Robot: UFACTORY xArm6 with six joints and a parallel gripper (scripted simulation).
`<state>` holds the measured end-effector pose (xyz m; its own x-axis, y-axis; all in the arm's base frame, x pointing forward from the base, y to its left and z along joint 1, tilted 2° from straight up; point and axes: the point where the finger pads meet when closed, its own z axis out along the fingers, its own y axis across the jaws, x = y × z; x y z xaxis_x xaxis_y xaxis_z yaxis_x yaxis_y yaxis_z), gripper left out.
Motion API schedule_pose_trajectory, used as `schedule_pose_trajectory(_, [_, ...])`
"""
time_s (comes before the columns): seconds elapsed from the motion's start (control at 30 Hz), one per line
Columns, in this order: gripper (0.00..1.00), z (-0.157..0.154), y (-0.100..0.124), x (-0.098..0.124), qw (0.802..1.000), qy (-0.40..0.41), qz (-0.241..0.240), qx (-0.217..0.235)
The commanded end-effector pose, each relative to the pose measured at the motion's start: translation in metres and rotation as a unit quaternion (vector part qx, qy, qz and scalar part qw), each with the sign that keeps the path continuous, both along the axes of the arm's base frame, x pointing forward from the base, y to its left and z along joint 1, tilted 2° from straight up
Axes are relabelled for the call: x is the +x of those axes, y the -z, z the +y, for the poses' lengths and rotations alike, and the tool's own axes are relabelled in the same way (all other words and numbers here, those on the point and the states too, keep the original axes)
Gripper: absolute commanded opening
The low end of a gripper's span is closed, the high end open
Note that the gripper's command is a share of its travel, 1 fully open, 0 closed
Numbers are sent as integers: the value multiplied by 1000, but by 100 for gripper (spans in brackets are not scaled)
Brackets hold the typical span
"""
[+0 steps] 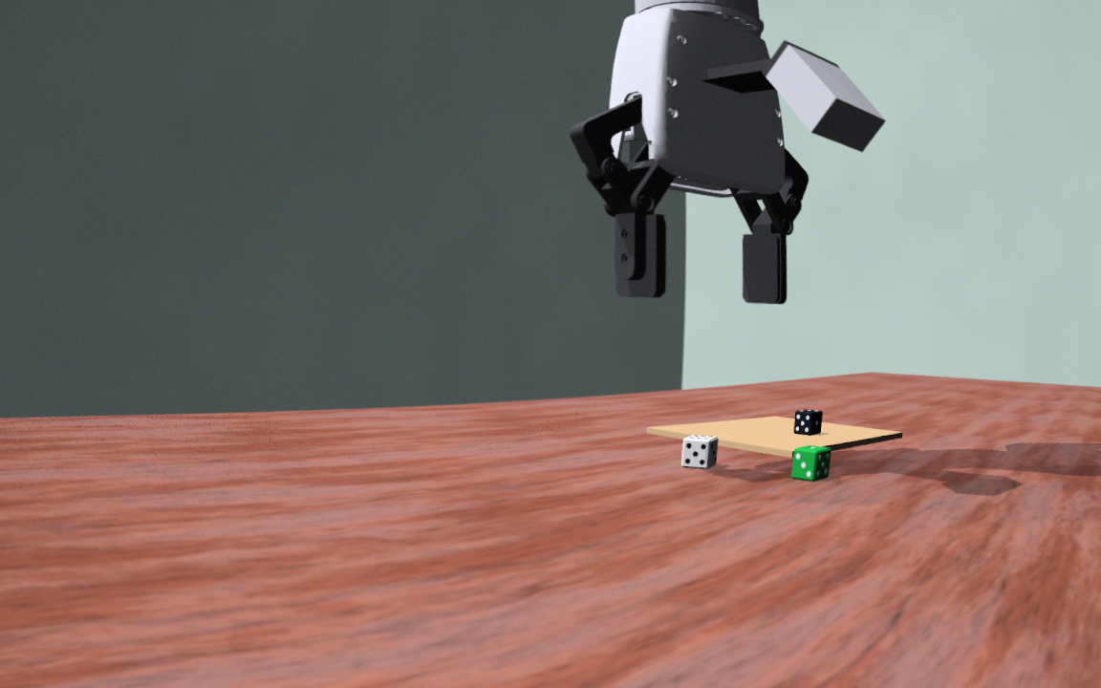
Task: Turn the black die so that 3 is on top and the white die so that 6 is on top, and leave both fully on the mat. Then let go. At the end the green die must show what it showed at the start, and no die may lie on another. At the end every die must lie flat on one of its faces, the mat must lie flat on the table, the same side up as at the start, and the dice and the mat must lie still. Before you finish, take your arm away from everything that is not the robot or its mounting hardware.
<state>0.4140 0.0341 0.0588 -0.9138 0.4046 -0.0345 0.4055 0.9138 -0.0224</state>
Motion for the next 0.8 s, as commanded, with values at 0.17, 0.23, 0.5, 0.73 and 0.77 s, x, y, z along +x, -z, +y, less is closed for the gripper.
schedule_pose_trajectory(0.17, [100,0,3,0,991,-137,3,5])
schedule_pose_trajectory(0.23, [100,0,3,0,989,-149,3,5])
schedule_pose_trajectory(0.5, [100,0,4,-1,987,-159,3,5])
schedule_pose_trajectory(0.73, [31,0,4,-1,987,-159,3,5])
schedule_pose_trajectory(0.77, [31,0,4,-1,987,-159,3,5])
